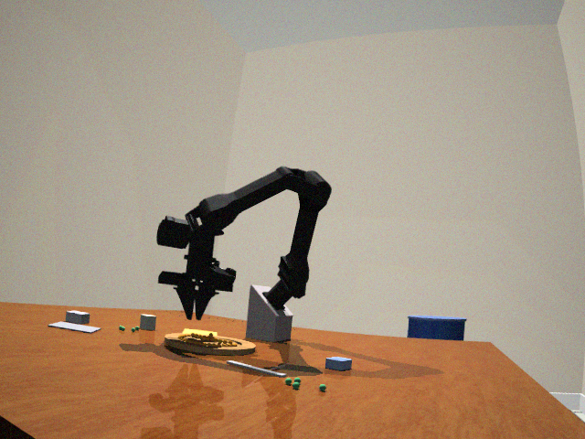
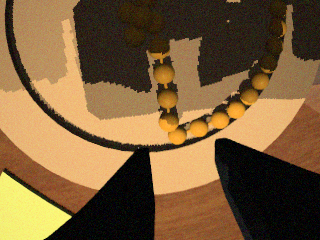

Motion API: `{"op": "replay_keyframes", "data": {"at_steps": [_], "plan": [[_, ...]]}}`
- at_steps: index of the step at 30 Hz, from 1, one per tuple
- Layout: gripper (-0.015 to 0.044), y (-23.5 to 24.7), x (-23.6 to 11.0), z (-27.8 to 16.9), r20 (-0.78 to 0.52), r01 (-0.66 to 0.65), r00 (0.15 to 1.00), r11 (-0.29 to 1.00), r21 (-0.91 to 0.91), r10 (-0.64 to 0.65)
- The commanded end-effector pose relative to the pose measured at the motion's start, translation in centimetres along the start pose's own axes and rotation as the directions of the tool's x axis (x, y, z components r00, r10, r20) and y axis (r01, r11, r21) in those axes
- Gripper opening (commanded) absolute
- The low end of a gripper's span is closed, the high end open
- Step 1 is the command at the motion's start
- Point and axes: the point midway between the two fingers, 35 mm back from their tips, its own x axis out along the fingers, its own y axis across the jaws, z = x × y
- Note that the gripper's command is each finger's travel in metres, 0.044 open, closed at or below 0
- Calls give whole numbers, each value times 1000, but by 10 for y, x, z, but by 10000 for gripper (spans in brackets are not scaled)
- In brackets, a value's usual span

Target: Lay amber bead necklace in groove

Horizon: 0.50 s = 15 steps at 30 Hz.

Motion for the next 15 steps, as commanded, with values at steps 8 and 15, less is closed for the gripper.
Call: {"op": "replay_keyframes", "data": {"at_steps": [8, 15], "plan": [[120, 1, -1, 0, -9, -8, 1000, 984, -177, 6], [120, -1, 5, 0, -11, 1, 1000, 984, -178, -3]]}}
